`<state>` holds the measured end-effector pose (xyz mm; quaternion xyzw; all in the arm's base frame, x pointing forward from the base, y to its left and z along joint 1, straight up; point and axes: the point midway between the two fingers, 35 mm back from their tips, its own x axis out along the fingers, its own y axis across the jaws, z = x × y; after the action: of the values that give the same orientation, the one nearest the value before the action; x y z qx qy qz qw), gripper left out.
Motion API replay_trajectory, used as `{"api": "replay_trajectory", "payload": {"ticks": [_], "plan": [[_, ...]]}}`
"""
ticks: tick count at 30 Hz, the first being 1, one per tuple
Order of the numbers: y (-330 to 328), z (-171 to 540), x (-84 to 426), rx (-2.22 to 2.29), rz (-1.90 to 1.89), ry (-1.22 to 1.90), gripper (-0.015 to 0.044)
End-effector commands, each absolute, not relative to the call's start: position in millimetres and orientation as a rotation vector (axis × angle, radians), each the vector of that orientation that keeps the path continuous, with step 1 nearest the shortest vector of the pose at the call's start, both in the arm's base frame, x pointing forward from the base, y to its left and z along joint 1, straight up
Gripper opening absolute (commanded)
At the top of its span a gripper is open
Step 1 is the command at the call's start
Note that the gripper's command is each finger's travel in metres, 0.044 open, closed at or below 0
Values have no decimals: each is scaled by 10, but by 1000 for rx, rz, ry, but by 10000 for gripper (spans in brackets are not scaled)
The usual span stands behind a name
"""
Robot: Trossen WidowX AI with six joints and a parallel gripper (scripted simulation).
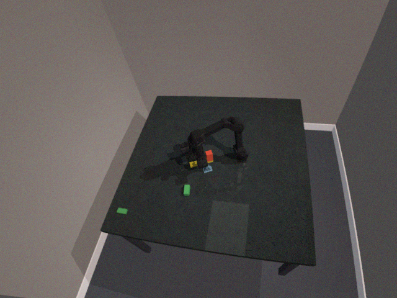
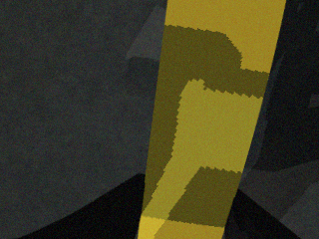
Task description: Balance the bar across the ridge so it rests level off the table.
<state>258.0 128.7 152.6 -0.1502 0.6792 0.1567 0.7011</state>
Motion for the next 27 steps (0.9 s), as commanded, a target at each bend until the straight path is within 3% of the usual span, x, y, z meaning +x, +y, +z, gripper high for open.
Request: {"api": "replay_trajectory", "payload": {"ticks": [1,27], "plan": [[1287,1451,2581,-331,343,1514,0],[1283,1270,2578,-331,343,1514,0]]}}
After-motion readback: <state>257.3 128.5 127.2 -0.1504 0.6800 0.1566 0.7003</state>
